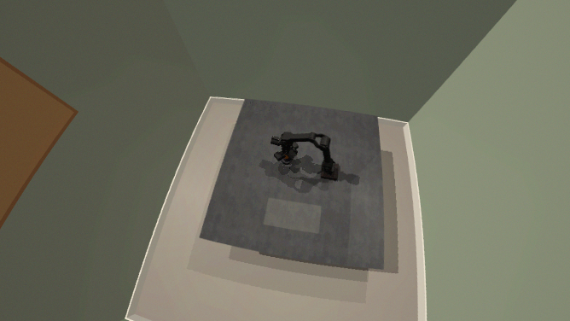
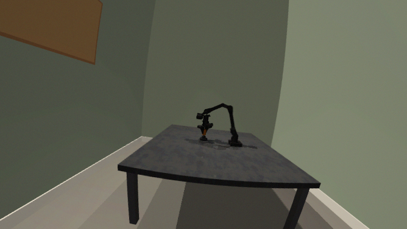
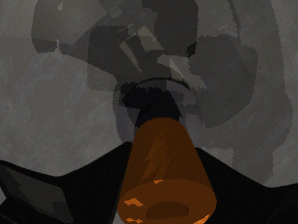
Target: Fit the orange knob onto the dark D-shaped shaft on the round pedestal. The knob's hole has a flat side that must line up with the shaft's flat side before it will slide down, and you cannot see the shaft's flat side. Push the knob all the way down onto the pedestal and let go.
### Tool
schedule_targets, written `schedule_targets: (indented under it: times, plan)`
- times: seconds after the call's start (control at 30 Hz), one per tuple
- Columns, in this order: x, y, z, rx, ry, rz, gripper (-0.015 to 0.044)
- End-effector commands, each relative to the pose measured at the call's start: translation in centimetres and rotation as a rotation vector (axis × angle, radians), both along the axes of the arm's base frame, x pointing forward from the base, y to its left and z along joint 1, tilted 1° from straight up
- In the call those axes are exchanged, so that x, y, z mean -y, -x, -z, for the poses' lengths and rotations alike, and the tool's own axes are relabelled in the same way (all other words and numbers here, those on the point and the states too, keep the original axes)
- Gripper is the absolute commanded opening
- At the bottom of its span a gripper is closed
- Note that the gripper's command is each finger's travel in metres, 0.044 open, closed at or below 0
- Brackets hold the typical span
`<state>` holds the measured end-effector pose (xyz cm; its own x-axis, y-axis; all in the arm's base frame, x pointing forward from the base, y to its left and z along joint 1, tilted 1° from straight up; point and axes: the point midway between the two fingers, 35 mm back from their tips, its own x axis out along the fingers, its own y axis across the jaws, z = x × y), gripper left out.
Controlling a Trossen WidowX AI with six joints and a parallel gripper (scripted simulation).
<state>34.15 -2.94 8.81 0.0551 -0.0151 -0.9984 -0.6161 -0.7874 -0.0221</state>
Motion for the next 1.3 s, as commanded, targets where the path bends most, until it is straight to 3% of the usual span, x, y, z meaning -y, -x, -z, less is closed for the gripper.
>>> schedule_targets:
  times: [0.0, 1.27]
  plan:
    - [0.05, -0.01, 0.06, 0.0, 0.001, 0.0, 0.0]
    - [0.0, 0.02, 0.12, 0.0, 0.001, -0.007, 0.0]
